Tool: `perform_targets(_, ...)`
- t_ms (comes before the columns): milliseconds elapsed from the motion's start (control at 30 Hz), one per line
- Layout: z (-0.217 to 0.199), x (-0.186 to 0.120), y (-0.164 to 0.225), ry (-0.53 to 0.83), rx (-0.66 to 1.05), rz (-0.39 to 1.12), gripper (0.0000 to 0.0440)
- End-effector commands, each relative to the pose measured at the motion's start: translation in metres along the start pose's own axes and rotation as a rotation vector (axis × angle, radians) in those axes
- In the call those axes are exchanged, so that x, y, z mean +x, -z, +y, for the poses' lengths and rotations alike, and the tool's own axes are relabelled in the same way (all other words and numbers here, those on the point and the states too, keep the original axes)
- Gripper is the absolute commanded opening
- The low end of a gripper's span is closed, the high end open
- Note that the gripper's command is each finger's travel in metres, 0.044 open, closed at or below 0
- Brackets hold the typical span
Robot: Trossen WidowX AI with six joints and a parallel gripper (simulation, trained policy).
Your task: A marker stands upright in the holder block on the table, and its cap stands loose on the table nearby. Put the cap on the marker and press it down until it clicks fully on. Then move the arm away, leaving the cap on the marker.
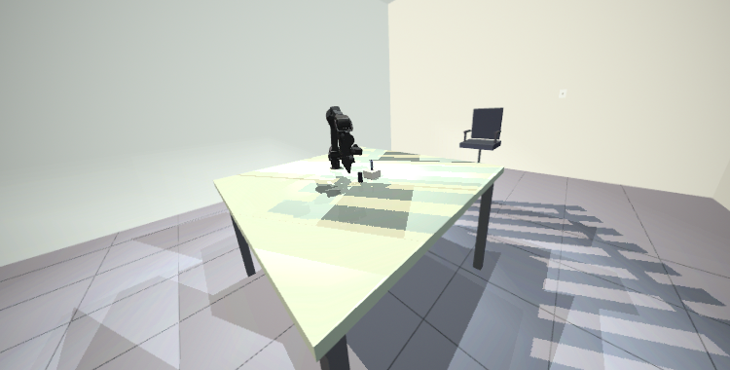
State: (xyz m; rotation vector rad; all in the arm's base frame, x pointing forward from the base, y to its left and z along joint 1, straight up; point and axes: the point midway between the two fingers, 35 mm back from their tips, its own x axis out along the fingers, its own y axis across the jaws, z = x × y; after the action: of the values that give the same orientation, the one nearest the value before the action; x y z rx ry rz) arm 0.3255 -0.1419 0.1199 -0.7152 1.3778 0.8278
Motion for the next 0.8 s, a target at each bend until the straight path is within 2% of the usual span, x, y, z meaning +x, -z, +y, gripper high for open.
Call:
perform_targets(0,-0.002,0.001,-0.006,0.0,-0.024,0.018,0.0298)
perform_targets(767,0.008,0.031,-0.052,-0.065,-0.217,0.07,0.0266)
